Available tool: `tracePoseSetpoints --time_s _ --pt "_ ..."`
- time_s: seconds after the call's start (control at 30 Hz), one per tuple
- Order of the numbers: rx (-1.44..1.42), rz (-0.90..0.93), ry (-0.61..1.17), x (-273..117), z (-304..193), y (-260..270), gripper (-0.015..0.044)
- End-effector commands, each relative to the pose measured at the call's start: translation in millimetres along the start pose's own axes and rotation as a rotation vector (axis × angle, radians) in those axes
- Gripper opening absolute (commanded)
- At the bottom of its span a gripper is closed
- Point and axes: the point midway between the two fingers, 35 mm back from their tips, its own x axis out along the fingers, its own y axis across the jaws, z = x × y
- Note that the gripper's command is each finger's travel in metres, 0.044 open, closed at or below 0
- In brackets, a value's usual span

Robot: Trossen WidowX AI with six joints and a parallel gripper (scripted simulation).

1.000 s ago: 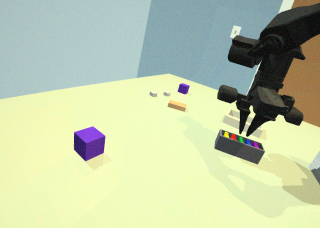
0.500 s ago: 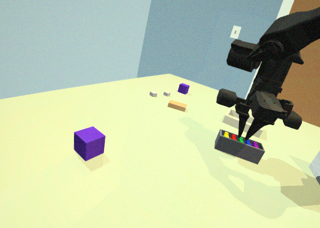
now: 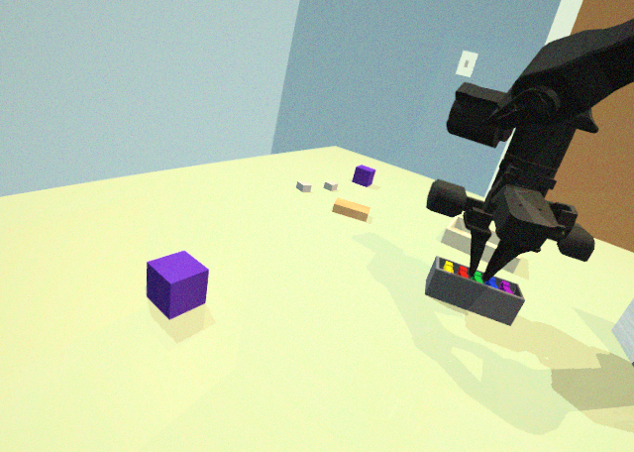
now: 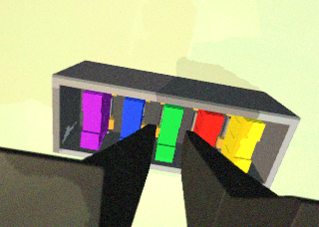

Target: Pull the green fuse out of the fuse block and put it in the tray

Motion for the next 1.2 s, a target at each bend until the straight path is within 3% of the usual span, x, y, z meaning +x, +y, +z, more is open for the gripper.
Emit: tracePoseSetpoints --time_s 0.0,0.13,0.5,1.17 --pt "0.004 -0.001 -0.006 3.8 0.6 0.5 0.0070" --pt "0.004 -0.001 -0.006 4.4 0.6 0.5 0.0070" --pt "0.000 0.001 -0.001 3.3 0.2 0.4 0.0000" --pt "0.001 0.001 -0.001 -4.7 -0.1 0.0 0.0000"
